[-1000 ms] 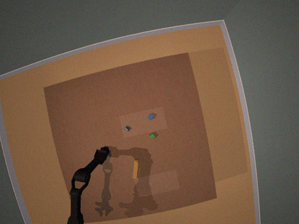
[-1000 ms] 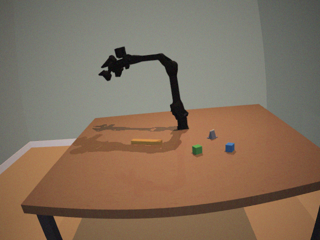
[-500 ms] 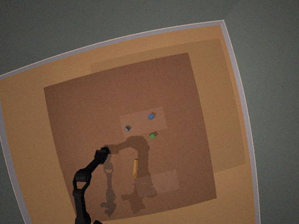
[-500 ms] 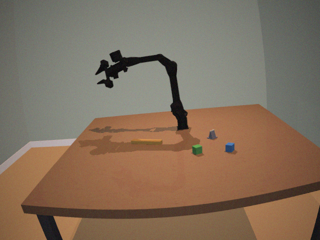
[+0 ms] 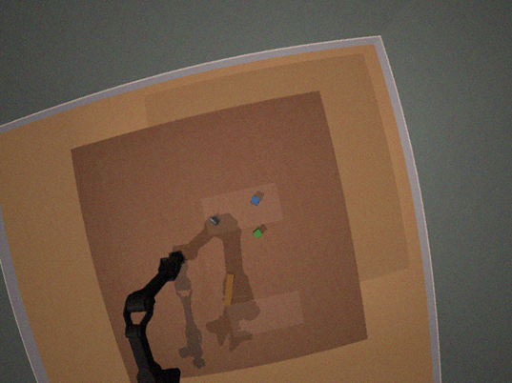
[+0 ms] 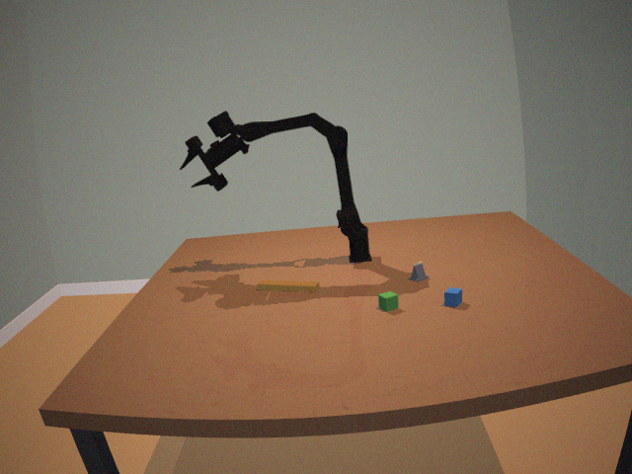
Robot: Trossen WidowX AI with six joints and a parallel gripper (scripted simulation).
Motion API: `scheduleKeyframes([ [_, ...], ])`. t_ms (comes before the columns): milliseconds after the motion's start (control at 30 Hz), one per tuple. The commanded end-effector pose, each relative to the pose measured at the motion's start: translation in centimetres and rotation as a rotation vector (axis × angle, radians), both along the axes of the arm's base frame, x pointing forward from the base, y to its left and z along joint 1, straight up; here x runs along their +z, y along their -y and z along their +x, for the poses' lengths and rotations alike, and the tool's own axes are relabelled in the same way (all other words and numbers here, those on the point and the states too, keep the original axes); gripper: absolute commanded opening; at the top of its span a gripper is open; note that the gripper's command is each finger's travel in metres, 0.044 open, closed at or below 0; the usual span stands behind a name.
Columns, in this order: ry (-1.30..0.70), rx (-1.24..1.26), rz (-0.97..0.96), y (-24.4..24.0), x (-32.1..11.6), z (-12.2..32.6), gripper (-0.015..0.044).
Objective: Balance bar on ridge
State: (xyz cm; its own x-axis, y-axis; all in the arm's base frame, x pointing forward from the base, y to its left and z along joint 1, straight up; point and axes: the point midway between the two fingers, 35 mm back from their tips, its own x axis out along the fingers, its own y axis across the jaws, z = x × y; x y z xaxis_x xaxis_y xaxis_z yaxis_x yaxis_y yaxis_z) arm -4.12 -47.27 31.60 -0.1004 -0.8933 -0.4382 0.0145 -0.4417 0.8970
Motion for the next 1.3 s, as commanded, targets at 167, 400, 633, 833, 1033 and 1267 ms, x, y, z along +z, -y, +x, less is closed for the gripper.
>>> scheduleKeyframes([
  [167, -0.219, 0.199, 0.103, -0.6, -2.3, 3.6, 0.0315],
  [400, -0.4, 0.369, 0.164, -1.5, -3.9, 6.4, 0.0315],
  [633, -0.58, 0.549, 0.213, -2.5, -5.5, 9.0, 0.0315],
  [833, -0.732, 0.714, 0.247, -3.6, -6.8, 11.3, 0.0315],
  [1033, -0.882, 0.884, 0.269, -4.8, -8.2, 13.4, 0.0315],
  [1267, -1.055, 1.09, 0.279, -6.5, -9.6, 15.8, 0.0315],
])
